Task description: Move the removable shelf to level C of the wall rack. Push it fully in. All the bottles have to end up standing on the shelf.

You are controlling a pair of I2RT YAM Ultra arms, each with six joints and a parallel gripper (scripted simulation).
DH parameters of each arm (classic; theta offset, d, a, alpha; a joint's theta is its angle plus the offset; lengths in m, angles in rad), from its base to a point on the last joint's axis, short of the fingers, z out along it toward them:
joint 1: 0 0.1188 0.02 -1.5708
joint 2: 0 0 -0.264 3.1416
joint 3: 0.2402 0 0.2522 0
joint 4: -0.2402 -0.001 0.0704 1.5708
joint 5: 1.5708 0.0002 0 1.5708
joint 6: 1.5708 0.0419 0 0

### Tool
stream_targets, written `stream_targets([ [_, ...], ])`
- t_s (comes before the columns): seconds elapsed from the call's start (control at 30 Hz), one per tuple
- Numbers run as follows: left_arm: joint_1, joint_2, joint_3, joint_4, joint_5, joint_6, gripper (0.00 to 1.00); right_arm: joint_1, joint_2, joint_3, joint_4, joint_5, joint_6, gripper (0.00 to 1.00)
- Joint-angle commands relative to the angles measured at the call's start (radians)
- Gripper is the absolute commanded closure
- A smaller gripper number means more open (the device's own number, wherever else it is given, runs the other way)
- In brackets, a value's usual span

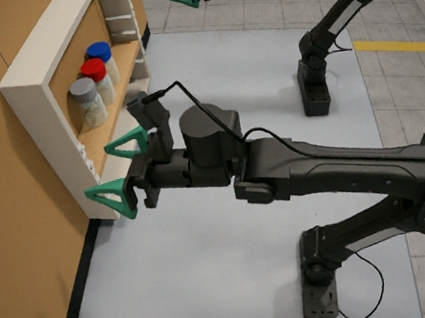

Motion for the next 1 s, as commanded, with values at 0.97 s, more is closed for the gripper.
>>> stream_targets([
  [0.97,-0.195,-0.091,-0.163,0.119,-0.205,0.315,0.0,0.051,-0.083,-0.169,0.158,0.061,-0.321,0.0],
])
